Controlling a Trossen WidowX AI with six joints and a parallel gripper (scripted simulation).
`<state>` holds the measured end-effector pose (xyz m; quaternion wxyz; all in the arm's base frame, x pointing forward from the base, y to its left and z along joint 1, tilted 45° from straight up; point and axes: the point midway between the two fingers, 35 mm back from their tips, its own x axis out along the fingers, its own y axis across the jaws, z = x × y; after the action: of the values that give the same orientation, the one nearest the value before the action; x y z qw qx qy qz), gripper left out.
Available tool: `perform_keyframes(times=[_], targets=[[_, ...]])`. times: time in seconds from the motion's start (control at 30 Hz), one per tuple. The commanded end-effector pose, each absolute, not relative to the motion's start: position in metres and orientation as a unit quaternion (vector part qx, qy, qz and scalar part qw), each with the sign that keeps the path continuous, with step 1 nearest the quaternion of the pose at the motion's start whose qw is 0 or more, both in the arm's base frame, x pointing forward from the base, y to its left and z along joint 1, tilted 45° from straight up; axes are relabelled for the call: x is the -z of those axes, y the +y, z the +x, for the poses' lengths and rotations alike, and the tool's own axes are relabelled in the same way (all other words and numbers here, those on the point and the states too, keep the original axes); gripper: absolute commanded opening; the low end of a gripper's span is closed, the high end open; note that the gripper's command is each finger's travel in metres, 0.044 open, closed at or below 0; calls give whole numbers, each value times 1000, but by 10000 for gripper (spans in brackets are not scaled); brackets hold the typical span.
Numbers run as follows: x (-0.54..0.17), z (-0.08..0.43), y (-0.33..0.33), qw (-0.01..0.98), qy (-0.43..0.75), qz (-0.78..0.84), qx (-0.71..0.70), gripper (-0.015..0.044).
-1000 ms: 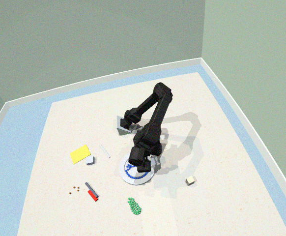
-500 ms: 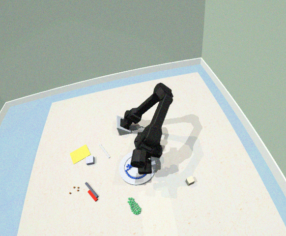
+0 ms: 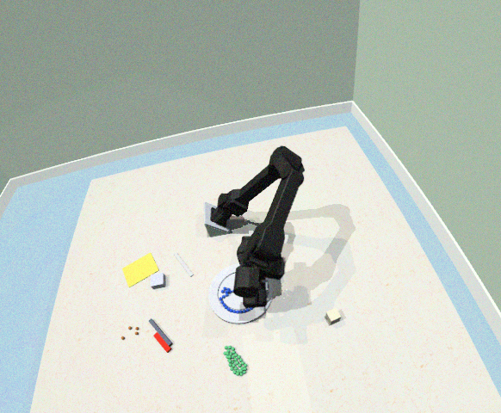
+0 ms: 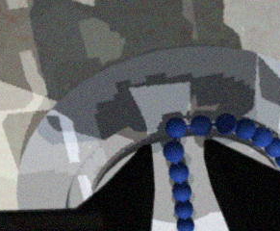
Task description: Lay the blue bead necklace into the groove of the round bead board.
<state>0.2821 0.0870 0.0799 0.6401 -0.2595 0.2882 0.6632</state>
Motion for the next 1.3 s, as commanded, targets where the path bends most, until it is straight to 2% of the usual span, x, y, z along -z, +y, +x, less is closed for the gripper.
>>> perform_keyframes(times=[0.0,0.03,0.2,1.27], targets=[[-78,280,89,640,289,-254,-665,120],[-78,280,89,640,289,-254,-665,120],[-79,282,88,640,288,-259,-663,0],[-82,281,85,640,289,-256,-664,0]])
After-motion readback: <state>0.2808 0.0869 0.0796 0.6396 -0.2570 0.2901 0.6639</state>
